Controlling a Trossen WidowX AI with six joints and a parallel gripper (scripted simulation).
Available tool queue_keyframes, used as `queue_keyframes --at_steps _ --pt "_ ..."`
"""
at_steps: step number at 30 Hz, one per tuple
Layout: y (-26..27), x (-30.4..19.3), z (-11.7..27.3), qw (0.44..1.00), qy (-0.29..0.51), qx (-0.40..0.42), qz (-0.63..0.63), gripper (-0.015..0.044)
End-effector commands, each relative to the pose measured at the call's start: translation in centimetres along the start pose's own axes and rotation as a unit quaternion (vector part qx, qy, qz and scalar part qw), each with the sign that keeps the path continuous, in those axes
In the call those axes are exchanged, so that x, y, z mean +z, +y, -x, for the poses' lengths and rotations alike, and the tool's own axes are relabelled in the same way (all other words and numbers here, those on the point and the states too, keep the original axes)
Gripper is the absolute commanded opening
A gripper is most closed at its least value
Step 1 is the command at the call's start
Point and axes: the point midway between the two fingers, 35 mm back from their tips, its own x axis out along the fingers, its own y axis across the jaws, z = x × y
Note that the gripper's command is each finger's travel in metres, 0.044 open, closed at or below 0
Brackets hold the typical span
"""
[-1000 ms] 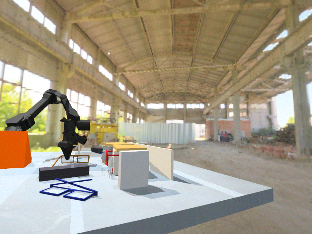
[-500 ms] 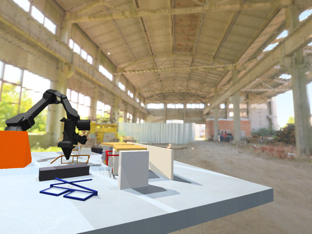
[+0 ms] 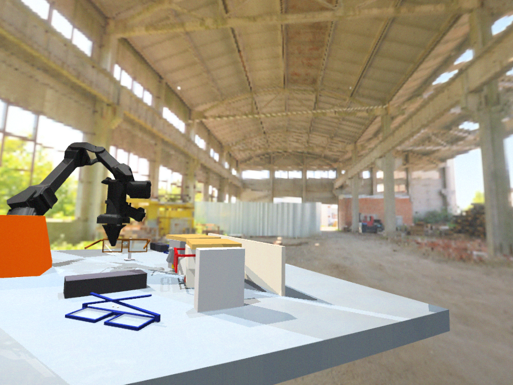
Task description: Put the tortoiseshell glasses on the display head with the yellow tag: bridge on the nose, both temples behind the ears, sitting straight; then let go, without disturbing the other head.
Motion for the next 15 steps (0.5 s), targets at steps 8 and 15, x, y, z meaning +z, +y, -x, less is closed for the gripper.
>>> queue_keyframes --at_steps 8,15 --pt "-0.5 -0.3 4.6 1.000 0.001 0.002 0.002 0.0000" --pt "-1.2 0.3 4.2 0.998 -0.002 0.001 0.065 0.0000"
